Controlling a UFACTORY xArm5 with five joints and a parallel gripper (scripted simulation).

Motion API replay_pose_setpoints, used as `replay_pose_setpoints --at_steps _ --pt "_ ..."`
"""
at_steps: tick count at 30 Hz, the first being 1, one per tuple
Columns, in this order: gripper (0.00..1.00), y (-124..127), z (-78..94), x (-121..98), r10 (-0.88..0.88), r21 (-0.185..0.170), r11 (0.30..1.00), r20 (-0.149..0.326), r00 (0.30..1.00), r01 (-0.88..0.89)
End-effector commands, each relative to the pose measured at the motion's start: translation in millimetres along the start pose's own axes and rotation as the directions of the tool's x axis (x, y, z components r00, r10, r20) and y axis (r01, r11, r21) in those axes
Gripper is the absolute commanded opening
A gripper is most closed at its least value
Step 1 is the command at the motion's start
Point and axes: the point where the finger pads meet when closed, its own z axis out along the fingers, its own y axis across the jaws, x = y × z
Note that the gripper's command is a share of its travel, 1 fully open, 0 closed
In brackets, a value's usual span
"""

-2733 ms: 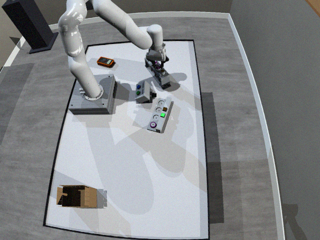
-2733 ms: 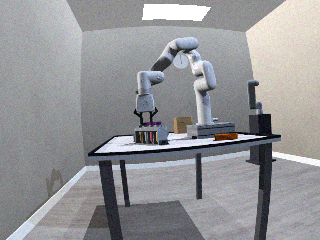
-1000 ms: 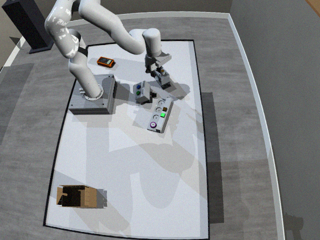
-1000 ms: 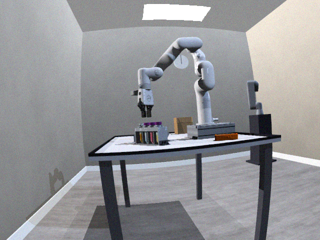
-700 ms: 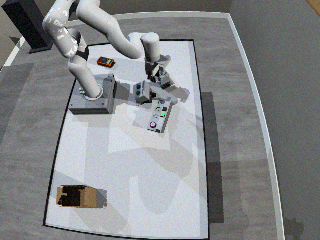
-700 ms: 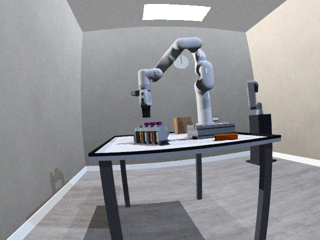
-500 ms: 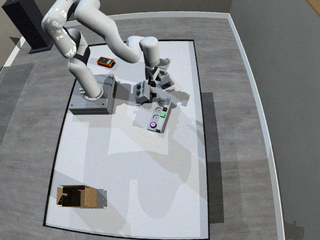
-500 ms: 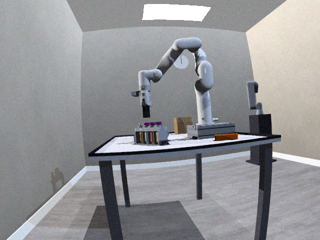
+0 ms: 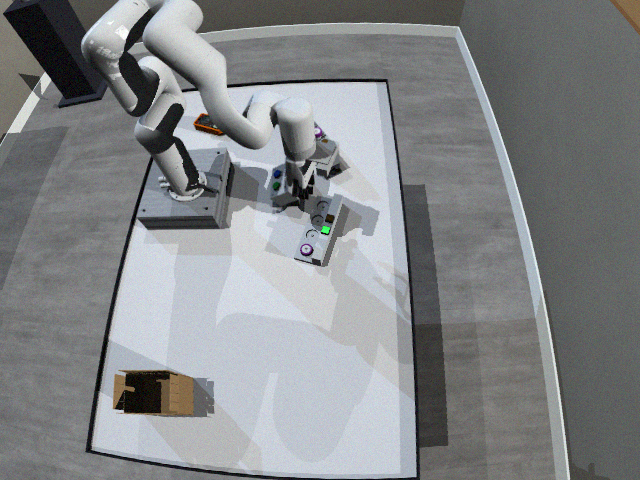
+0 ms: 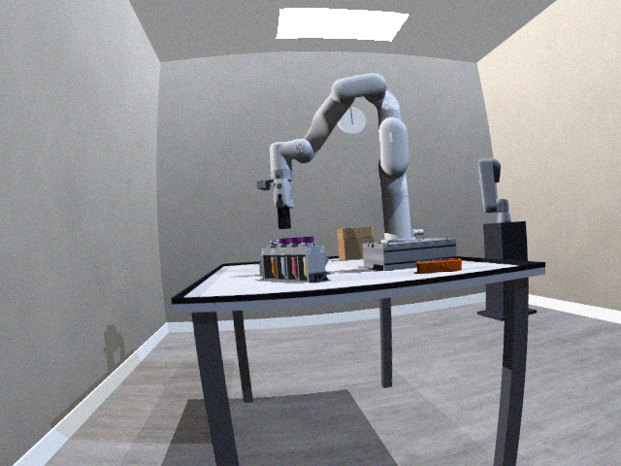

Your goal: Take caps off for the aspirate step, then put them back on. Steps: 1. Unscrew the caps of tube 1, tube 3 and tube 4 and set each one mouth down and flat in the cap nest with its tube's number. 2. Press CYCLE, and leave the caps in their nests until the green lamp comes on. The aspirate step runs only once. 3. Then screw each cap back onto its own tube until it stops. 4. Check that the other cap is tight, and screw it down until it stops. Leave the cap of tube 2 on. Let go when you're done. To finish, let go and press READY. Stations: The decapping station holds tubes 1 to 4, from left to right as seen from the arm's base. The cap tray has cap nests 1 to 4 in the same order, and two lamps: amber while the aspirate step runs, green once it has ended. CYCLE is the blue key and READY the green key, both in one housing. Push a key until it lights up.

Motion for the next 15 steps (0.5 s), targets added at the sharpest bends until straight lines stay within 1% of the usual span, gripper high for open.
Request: replay_pose_setpoints --at_steps 1,3,15 --pt "0.46 26 -0.8 8 -0.004 0.006 1.0 -0.002 1.0 0.004" --pt "0.46 42 -0.7 12 -0.004 0.006 1.0 -0.002 1.0 0.004" --pt "0.46 107 -0.3 26 -0.004 0.006 1.0 -0.002 1.0 0.004"
